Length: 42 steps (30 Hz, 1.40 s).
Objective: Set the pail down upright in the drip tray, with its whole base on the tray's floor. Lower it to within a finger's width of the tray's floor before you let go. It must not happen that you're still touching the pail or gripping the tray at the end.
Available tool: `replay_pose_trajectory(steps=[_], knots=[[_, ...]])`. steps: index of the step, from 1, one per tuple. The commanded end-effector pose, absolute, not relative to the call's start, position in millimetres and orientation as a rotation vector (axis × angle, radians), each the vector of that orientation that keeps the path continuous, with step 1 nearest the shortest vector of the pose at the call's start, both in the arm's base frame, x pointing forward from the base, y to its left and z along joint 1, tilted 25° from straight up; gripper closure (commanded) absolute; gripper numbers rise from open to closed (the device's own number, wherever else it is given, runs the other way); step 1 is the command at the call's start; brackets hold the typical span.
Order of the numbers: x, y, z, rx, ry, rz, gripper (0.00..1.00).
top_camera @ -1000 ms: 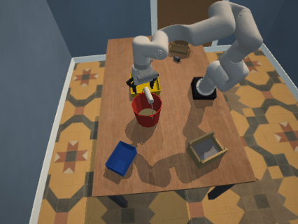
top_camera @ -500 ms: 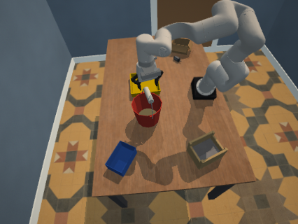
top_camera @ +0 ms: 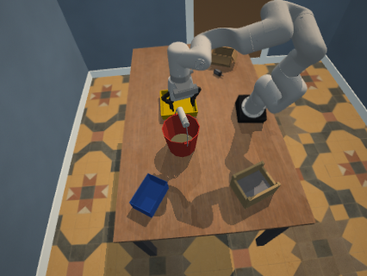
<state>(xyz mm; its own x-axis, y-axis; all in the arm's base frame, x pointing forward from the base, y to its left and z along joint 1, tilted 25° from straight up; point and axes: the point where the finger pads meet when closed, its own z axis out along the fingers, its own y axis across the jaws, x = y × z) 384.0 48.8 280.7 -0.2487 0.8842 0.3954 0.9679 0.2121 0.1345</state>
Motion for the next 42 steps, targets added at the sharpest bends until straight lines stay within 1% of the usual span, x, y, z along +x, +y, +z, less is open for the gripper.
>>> replay_pose_trajectory(steps=[1,42], knots=[[385,49,280,-1.763,-2.254,-0.528,0.0],[388,78,217,-1.763,-2.254,-0.528,0.0]])
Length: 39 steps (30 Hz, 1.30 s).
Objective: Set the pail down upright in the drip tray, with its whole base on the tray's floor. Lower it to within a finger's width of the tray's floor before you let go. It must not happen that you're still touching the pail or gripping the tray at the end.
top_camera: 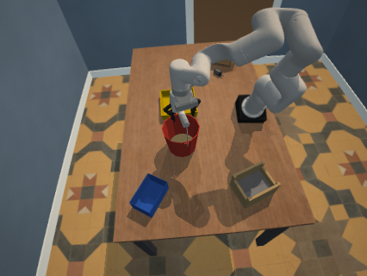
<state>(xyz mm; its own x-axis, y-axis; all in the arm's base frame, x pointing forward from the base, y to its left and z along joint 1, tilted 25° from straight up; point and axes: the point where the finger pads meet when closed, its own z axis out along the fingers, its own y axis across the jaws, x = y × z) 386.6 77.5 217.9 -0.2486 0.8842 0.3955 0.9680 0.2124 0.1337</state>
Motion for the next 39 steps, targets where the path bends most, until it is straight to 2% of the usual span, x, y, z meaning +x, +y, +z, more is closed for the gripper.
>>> replay_pose_trajectory(steps=[1,26,27,39], knots=[[388.2,78.1,216.7,-1.763,-2.254,-0.528,0.0],[388.5,81.0,210.4,-1.763,-2.254,-0.528,0.0],[388.5,81.0,210.4,-1.763,-2.254,-0.528,1.0],[388.5,81.0,210.4,-1.763,-2.254,-0.528,1.0]])
